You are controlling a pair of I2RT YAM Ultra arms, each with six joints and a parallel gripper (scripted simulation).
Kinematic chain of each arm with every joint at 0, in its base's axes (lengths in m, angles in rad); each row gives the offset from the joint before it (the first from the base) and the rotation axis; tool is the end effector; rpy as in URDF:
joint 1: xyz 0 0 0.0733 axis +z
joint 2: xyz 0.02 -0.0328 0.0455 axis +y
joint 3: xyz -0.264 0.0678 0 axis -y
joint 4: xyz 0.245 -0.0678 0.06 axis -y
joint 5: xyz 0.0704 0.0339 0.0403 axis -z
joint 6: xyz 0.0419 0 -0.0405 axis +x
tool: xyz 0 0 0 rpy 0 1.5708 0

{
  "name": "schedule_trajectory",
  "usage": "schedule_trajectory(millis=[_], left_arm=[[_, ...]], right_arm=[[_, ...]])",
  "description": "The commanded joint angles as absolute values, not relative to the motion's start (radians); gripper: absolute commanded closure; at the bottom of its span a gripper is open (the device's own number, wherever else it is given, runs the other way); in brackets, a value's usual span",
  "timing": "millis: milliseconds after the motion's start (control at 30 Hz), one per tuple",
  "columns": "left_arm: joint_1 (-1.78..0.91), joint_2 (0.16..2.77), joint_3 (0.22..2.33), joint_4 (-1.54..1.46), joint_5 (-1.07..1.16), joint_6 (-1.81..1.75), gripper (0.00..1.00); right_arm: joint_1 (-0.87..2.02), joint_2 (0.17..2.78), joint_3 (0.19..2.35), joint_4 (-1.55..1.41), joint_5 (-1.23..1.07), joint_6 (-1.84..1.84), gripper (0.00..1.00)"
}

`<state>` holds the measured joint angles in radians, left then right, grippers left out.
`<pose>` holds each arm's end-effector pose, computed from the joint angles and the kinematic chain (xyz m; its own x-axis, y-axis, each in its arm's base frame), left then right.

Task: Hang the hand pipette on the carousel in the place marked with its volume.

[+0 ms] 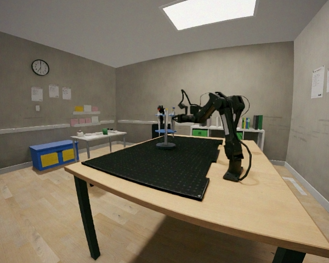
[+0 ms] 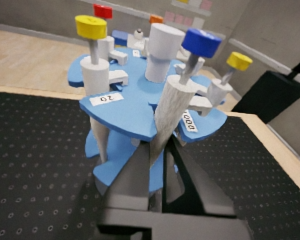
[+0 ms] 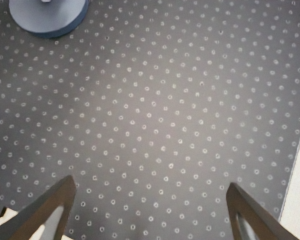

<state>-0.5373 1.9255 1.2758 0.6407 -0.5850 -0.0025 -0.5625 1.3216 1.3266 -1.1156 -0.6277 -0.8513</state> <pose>0.3976 -0.2087 0.2648 -0.0076 0.0021 -1.0000 -0.0477 0.9989 0.0025 0.2216 -0.1093 0.3423 -0.6582 -0.3047 -0.6884 -0.4310 0.9023 0.0127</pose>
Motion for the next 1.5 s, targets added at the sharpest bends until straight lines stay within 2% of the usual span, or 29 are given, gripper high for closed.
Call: schedule_trajectory(millis=[0,1367,1467], left_arm=[[-0.528,1.896,1.306,0.641,-0.613,0.006,0.88],[-0.528,1.896,1.306,0.641,-0.613,0.006,0.88],[-0.58,1.968,1.355,0.623,-0.748,0.007,0.88]], right_arm=[[-0.572,1.317,1.341,-1.103,-0.648,-0.857,0.0],[-0.572,1.317,1.341,-1.103,-0.648,-0.857,0.0],[-0.572,1.317,1.341,-1.103,-0.648,-0.857,0.0]])
